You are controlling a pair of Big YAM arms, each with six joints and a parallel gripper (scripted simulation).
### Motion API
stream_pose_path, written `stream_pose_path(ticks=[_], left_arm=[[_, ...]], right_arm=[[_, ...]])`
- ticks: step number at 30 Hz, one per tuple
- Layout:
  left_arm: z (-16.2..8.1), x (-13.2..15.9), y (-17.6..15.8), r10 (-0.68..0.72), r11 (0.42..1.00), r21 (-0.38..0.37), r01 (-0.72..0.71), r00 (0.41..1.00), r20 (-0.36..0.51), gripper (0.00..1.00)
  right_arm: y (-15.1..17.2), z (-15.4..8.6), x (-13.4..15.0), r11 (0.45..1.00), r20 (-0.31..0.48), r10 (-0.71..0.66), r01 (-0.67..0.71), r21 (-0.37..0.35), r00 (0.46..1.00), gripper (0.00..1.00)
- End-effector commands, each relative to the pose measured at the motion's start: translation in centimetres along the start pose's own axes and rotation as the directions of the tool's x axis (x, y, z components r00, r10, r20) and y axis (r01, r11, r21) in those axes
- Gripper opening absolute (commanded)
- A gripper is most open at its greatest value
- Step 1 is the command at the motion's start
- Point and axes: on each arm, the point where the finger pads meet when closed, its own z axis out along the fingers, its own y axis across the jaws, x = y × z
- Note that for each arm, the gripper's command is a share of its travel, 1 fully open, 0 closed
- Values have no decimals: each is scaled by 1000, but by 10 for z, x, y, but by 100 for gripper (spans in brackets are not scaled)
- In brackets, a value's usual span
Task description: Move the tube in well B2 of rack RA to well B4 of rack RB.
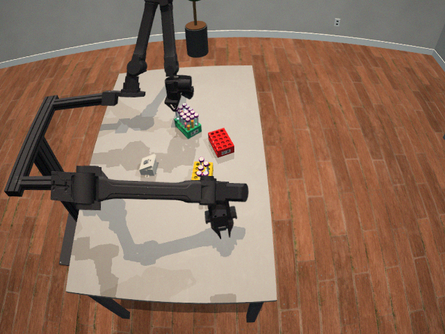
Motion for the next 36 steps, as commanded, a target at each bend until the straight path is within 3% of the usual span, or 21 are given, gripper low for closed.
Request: stream_pose_path(ticks=[1, 7, 8, 17, 18, 36], left_arm=[[2, -3, 0, 3, 1000, 1, -3, 1000, 4, 0], [2, -3, 0, 3, 1000, 1, -3, 1000, 4, 0], [2, -3, 0, 3, 1000, 1, -3, 1000, 4, 24], [2, -3, 0, 3, 1000, 1, -3, 1000, 4, 24], [2, -3, 0, 3, 1000, 1, -3, 1000, 4, 30], [-2, -2, -1, 19, 1000, 2, -19, 1000, -2, 30]], right_arm=[[9, -5, -9, 1000, 6, 24, -24, -15, 1000, 30], [9, -5, -9, 1000, 6, 24, -24, -15, 1000, 30], [9, -5, -9, 1000, 6, 24, -24, -15, 1000, 30], [9, -5, -9, 1000, 6, 24, -24, -15, 1000, 30], [9, -5, -9, 1000, 6, 24, -24, -15, 1000, 30], [9, -5, -9, 1000, 6, 24, -24, -15, 1000, 30]])
